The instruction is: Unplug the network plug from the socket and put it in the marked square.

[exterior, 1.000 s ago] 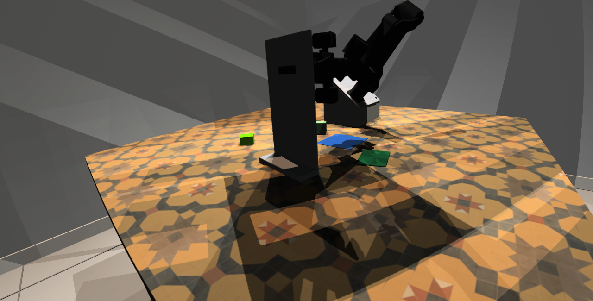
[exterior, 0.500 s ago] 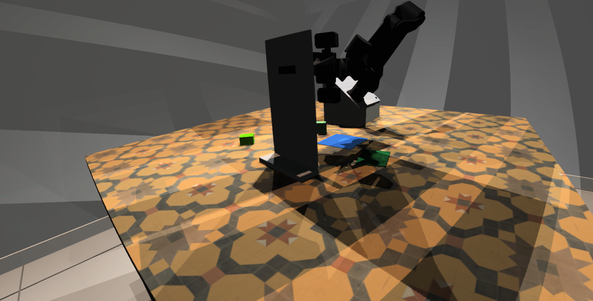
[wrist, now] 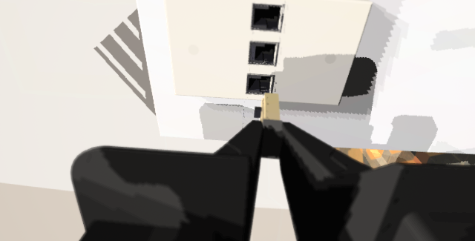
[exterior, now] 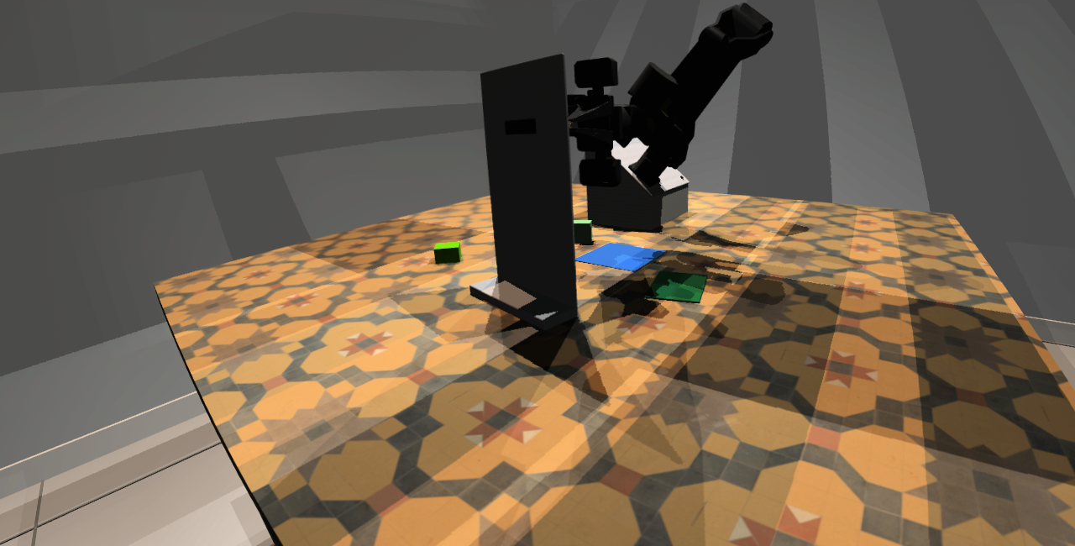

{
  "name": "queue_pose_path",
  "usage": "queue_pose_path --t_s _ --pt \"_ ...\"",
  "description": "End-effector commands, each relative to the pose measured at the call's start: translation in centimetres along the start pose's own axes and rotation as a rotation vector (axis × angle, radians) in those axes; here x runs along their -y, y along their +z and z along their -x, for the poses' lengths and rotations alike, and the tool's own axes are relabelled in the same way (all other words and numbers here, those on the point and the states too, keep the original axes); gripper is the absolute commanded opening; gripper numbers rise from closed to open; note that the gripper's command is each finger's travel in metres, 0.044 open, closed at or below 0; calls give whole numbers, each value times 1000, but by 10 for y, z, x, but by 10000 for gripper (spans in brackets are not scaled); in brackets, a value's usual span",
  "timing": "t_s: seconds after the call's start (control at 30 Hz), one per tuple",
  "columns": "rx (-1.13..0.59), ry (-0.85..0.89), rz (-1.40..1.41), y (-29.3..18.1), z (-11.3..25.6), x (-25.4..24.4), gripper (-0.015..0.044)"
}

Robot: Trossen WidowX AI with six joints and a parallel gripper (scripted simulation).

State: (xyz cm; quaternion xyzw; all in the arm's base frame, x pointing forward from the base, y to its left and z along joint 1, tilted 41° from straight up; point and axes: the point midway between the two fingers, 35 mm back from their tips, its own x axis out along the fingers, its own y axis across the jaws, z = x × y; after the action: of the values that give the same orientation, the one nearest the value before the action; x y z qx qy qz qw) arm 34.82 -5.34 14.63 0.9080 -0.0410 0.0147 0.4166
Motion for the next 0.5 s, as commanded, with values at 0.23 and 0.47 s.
queue_pose_path --t_s 0.23,0.47 --pt "6 -3 -4 -2 7 1 0" --pt "6 -3 -4 -3 9 1 0"
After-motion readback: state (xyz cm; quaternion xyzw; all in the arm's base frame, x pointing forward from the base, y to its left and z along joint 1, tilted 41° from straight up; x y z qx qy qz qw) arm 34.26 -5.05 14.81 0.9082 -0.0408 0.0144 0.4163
